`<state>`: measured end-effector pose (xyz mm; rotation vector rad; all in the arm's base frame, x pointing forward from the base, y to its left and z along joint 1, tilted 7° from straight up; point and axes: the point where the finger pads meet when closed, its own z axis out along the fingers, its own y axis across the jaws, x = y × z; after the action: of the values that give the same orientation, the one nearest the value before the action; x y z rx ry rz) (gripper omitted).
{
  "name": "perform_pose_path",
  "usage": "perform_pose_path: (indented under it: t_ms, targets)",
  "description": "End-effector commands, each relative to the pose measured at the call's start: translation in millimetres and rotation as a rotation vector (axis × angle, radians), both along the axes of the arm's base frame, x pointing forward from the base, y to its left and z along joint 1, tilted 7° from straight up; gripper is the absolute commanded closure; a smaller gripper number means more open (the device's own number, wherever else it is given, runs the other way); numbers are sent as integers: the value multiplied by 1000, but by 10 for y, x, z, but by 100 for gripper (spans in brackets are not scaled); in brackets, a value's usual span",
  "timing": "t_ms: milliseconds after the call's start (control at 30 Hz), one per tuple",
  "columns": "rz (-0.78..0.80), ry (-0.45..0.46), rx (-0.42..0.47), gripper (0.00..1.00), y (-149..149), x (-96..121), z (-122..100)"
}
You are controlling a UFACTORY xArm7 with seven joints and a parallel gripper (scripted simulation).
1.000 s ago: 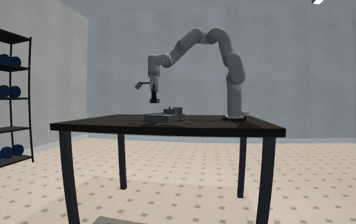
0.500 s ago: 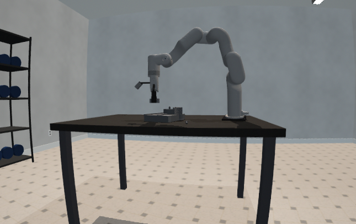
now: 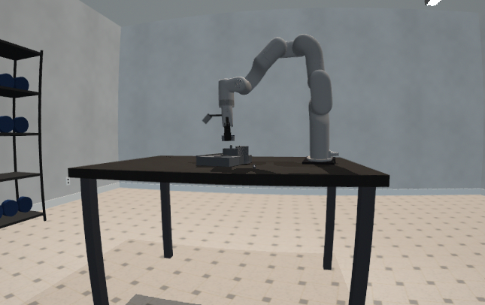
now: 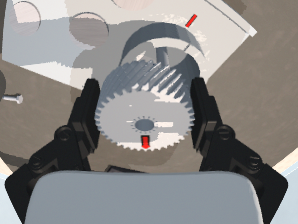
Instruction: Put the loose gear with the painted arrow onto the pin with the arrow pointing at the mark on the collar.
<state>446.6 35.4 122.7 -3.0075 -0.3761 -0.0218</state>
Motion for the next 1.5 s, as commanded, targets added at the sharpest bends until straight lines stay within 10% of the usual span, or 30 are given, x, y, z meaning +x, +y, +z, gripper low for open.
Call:
perform_pose_path:
  t_ms: [0,700,1467]
  targets:
    - [2,-26,8,100,-253,-166,34]
    - [-129,-11,10,100,-253,-164,34]
    - [-659,51,17,100,-253,-164,34]
